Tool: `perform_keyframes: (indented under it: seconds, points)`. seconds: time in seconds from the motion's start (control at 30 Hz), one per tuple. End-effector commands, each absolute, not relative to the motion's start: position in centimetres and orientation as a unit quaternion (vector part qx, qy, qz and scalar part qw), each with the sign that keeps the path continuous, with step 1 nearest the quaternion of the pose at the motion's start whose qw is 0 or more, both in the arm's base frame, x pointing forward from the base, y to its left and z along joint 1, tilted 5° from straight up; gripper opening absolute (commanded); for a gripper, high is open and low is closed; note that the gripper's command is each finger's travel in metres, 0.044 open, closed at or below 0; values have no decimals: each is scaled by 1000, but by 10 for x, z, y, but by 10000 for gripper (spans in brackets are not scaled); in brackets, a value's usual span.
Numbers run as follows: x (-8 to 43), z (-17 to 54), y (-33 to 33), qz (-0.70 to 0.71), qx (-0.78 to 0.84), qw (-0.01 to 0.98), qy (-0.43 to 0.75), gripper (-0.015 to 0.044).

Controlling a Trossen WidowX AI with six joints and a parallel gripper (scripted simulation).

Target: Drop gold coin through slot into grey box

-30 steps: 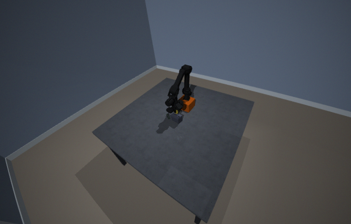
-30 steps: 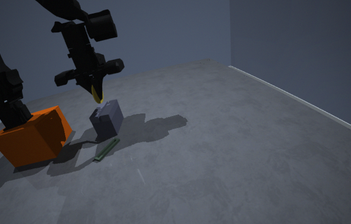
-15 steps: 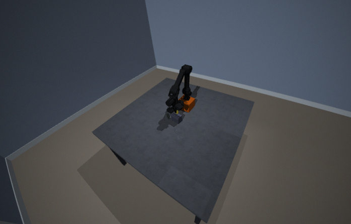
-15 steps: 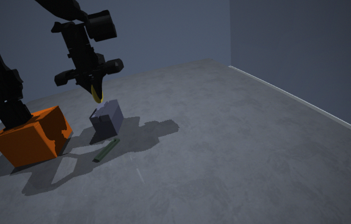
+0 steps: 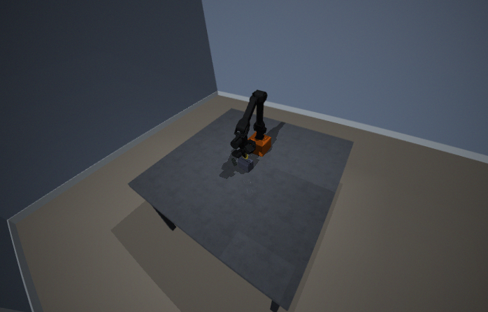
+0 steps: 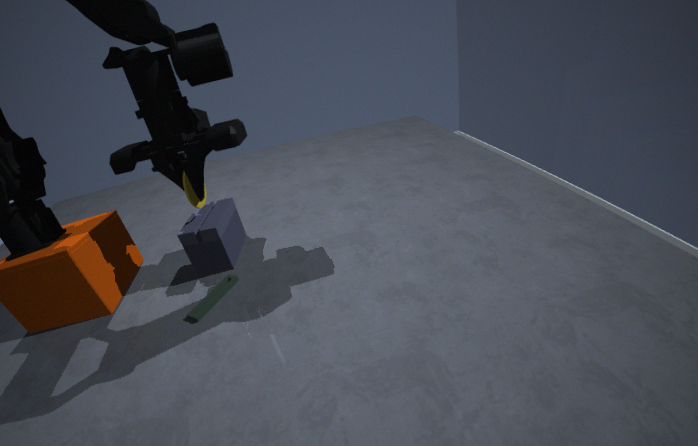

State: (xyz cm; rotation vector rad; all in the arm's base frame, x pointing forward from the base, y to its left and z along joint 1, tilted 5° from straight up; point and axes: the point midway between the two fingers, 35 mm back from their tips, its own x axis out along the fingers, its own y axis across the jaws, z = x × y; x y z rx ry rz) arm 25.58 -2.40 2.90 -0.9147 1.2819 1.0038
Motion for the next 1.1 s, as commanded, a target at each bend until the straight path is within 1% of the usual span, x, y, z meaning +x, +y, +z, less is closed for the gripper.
perform_keyframes:
  seconds: [0.0, 0.97, 1.07]
  points:
    - [253, 26, -23, 431, -390, 595, 554, 0]
    - [254, 13, -22, 432, -391, 595, 554, 0]
    - [255, 15, -23, 432, -393, 595, 552, 79]
